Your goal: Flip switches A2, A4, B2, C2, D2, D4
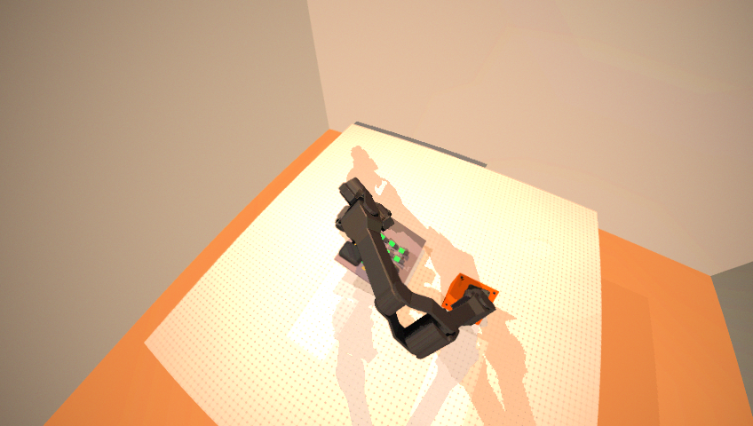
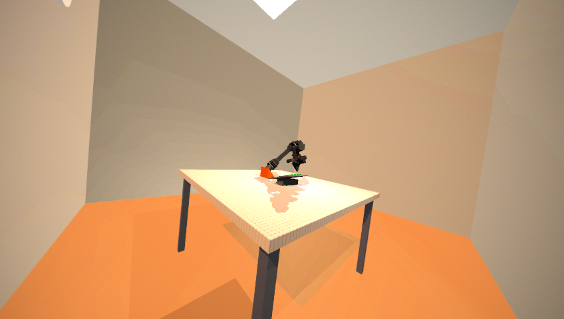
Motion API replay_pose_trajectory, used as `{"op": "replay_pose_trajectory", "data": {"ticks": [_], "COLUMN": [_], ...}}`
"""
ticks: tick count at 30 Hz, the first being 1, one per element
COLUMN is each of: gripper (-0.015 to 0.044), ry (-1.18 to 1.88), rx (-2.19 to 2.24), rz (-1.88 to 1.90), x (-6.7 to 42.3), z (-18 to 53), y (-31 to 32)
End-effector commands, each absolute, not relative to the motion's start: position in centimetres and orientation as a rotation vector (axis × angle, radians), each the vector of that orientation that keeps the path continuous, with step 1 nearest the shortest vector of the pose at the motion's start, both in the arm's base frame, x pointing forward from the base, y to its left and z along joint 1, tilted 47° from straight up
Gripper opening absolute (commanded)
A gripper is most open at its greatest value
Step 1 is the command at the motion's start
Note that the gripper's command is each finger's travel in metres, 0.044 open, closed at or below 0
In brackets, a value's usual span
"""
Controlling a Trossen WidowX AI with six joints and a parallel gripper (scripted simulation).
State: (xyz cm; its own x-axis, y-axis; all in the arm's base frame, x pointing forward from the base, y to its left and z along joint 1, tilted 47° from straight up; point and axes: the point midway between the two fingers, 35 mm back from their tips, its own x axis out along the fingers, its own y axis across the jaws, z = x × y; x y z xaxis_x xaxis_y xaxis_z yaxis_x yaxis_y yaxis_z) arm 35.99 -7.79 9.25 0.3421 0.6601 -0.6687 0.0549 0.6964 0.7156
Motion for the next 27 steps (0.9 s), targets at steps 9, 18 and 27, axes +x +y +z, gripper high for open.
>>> {"op": "replay_pose_trajectory", "data": {"ticks": [9, 18, 27], "gripper": [0.0, 0.0, 0.0], "ry": [1.168, 1.168, 1.168], "rx": [0.736, 0.736, 0.736], "rz": [0.44, 0.44, 0.44], "x": [36.6, 36.75, 36.75], "z": [8.32, 8.06, 8.06], "y": [-6.85, -6.58, -6.58]}}
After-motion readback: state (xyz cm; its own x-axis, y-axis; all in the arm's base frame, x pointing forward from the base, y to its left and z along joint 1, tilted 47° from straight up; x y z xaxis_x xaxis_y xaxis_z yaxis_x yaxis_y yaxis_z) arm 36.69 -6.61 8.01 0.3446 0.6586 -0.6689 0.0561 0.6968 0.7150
